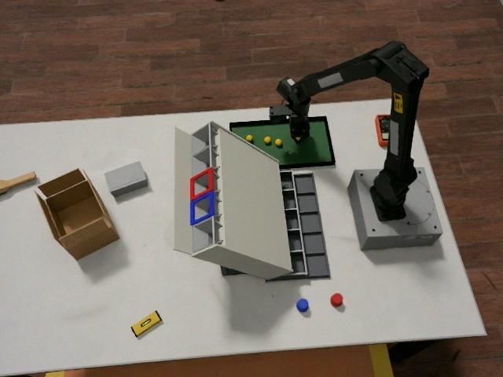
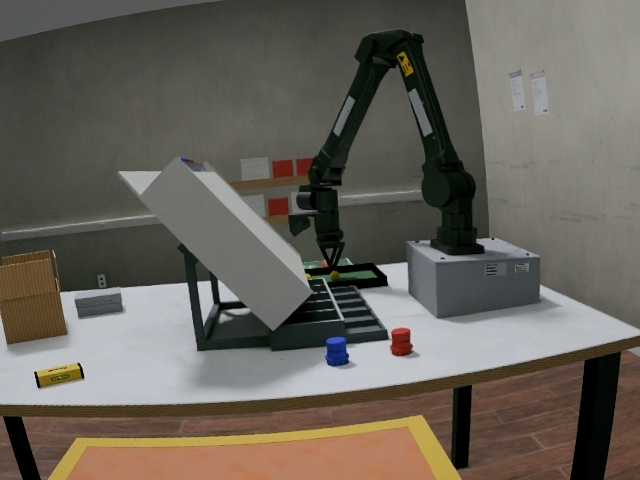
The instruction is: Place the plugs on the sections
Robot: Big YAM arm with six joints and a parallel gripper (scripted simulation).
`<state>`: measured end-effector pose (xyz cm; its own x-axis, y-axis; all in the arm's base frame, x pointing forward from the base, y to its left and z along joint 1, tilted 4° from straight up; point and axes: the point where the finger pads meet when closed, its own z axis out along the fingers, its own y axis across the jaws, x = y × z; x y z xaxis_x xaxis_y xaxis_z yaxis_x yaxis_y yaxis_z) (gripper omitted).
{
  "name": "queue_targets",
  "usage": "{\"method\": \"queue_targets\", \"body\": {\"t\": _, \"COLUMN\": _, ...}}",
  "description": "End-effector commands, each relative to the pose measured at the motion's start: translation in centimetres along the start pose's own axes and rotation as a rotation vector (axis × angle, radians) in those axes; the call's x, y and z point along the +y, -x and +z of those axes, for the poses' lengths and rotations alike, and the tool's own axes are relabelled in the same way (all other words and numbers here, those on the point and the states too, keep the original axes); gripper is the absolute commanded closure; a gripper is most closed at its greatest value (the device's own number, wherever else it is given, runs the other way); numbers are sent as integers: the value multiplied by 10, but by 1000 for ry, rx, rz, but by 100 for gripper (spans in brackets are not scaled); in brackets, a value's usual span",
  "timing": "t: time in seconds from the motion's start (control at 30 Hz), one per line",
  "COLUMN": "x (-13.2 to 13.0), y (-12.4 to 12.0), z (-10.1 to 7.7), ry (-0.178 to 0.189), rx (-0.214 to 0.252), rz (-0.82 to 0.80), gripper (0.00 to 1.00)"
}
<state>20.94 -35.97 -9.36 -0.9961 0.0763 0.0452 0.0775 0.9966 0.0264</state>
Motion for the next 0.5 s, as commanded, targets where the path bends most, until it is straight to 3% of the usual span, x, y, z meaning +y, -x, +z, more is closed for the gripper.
{"method": "queue_targets", "body": {"t": 0.0, "x": 7, "y": 2, "z": 8, "ry": 2, "rx": 4, "rz": -4, "gripper": 20}}
{"method": "queue_targets", "body": {"t": 0.47, "x": 12, "y": -2, "z": 11, "ry": -12, "rx": -9, "rz": 1, "gripper": 20}}
